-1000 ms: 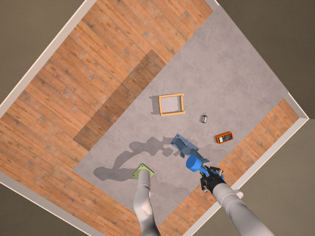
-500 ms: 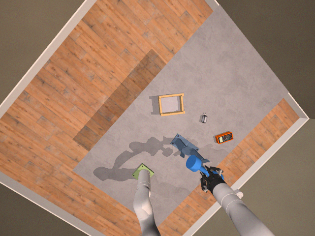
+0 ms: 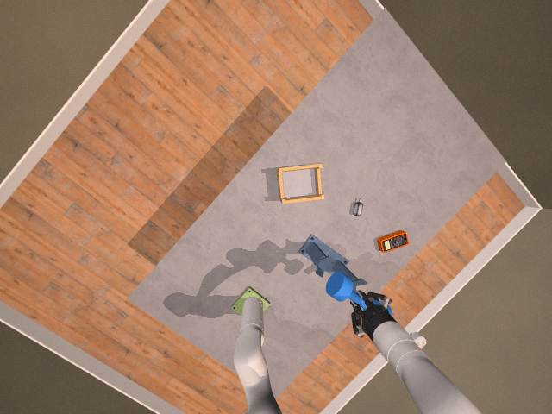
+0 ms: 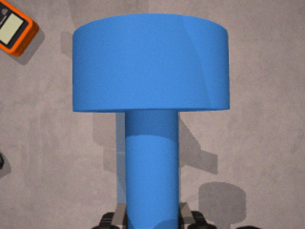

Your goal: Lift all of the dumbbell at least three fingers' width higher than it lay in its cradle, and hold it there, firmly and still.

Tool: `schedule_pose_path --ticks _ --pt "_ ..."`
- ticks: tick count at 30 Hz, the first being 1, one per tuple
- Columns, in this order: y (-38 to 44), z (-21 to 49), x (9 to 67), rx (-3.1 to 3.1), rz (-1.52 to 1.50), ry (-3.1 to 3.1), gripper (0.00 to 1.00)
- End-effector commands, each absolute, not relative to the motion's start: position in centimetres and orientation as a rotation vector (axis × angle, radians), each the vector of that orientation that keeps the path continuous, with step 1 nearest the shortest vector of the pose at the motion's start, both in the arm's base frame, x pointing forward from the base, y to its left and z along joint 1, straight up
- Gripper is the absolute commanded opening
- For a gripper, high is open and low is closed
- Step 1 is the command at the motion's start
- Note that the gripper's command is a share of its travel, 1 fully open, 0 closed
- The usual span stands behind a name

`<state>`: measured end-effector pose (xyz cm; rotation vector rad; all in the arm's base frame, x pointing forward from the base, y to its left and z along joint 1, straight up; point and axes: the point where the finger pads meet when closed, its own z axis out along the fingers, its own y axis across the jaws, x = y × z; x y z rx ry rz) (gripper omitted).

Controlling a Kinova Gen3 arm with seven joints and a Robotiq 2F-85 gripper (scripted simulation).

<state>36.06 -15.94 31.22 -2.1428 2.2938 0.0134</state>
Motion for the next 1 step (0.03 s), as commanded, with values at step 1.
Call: schedule_pose_path --ticks 1 --pt "-15.95 31.30 36.09 -2.142 0.010 2.293 0.10"
